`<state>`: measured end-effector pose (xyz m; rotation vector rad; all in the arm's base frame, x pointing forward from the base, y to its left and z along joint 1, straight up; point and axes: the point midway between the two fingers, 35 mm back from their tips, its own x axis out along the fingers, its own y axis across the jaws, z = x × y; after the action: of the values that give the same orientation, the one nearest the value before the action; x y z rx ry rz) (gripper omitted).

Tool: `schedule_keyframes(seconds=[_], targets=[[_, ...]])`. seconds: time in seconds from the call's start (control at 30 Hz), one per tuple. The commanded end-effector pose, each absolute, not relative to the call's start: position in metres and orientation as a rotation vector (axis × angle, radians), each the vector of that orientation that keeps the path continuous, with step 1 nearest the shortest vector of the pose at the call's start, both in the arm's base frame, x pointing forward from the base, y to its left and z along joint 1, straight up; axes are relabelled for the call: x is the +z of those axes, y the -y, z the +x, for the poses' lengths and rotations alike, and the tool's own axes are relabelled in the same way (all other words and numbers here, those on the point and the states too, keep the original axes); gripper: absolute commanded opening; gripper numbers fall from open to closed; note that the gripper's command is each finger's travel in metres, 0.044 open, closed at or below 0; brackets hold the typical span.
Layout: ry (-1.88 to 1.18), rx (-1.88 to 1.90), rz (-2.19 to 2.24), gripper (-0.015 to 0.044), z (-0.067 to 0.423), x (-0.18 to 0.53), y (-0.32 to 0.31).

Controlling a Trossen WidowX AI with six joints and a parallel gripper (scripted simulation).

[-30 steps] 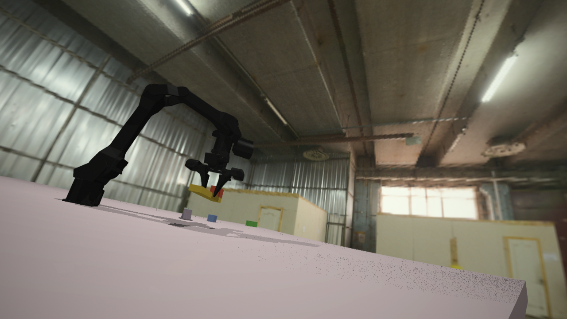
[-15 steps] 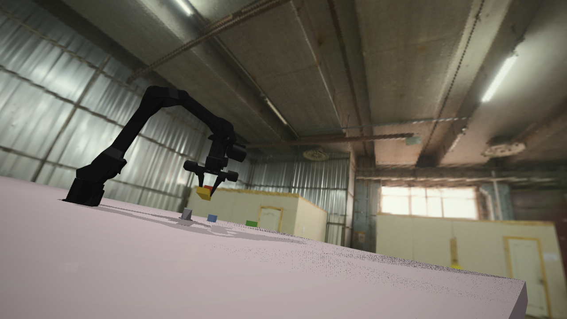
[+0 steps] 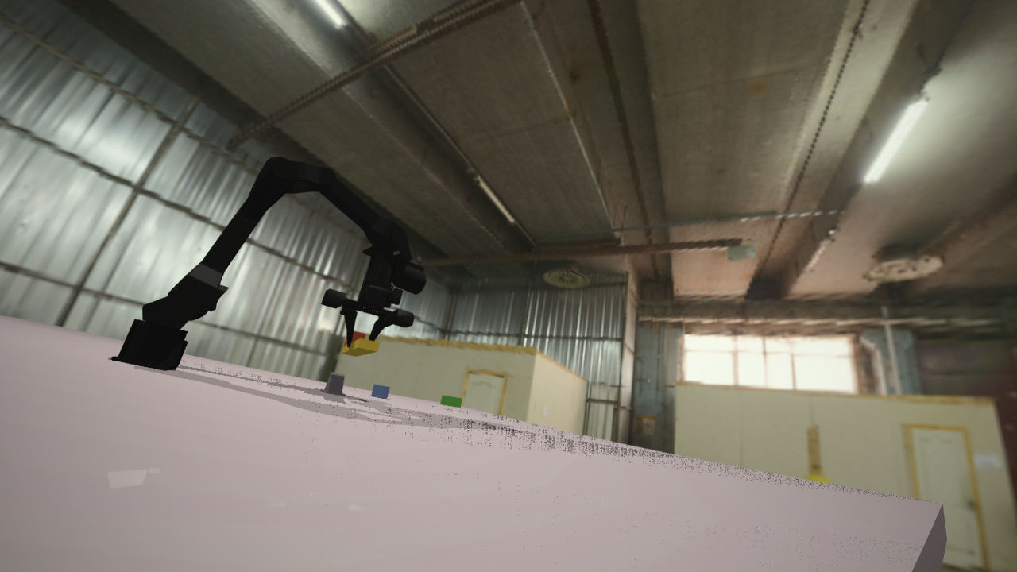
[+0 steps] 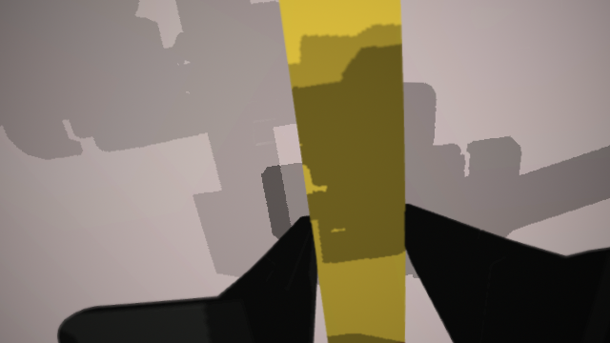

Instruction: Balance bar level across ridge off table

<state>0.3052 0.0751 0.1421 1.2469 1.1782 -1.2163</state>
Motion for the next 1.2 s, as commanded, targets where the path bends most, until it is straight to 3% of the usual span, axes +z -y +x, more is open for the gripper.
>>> schedule_keyframes(seconds=[0.0,0.37,1.17], targets=[[-1.208,-1.167,1.208,0.0000,0.302,0.144,-0.089],[-1.278,-1.048,1.089,0.0000,0.295,0.145,-0.127],[-1.279,-1.045,1.088,0.0000,0.298,0.112,-0.129]])
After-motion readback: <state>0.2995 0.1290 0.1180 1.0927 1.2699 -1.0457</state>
